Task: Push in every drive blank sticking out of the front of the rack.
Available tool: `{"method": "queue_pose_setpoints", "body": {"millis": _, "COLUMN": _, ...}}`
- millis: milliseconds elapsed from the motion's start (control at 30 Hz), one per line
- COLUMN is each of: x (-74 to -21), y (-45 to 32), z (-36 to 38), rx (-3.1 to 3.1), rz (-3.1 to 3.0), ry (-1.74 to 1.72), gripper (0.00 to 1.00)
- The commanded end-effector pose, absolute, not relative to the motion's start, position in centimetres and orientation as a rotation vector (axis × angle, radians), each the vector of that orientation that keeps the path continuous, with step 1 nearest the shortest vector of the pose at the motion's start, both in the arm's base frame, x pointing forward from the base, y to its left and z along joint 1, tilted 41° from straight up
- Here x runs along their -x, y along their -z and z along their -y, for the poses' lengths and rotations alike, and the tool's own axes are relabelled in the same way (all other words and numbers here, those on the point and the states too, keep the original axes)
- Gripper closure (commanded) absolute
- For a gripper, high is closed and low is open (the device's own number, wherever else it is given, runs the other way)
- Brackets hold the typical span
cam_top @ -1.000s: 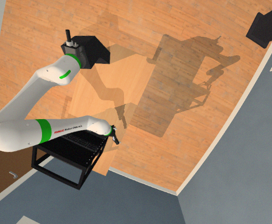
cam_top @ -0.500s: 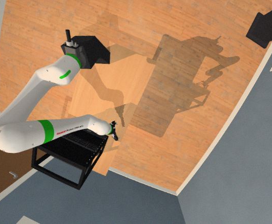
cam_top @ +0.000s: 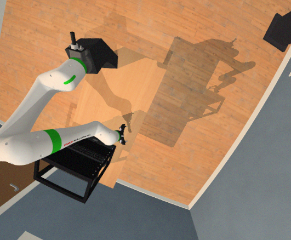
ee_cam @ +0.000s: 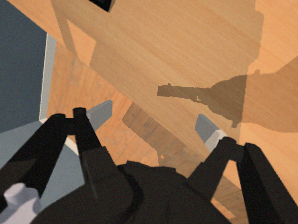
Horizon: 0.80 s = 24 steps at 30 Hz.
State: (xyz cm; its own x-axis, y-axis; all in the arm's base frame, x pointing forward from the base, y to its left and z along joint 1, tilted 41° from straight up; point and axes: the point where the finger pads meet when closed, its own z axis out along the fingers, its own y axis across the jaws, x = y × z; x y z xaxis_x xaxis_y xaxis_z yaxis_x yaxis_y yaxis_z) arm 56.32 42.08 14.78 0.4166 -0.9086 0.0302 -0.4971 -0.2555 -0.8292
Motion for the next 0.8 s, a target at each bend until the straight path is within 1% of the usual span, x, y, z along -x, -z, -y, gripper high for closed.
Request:
{"method": "queue_pose_setpoints", "body": {"millis": 0, "x": -55.9, "y": -13.0, "z": -41.9, "rx": 1.899, "rz": -1.278, "ry": 0.602, "gripper": 0.00}}
{"method": "queue_pose_setpoints", "body": {"millis": 133, "x": -55.2, "y": -10.6, "z": -41.8, "rx": 1.891, "rz": -1.384, "ry": 0.499, "gripper": 0.00}}
{"method": "queue_pose_setpoints", "body": {"millis": 200, "x": -55.2, "y": -10.6, "z": -41.8, "rx": 1.891, "rz": -1.384, "ry": 0.499, "gripper": 0.00}}
{"method": "queue_pose_setpoints", "body": {"millis": 700, "x": -50.7, "y": -2.8, "z": -42.8, "rx": 1.764, "rz": -1.805, "ry": 0.032, "gripper": 0.00}}
{"method": "queue_pose_setpoints", "body": {"millis": 767, "x": -50.7, "y": -2.8, "z": -42.8, "rx": 1.764, "rz": -1.805, "ry": 0.032, "gripper": 0.00}}
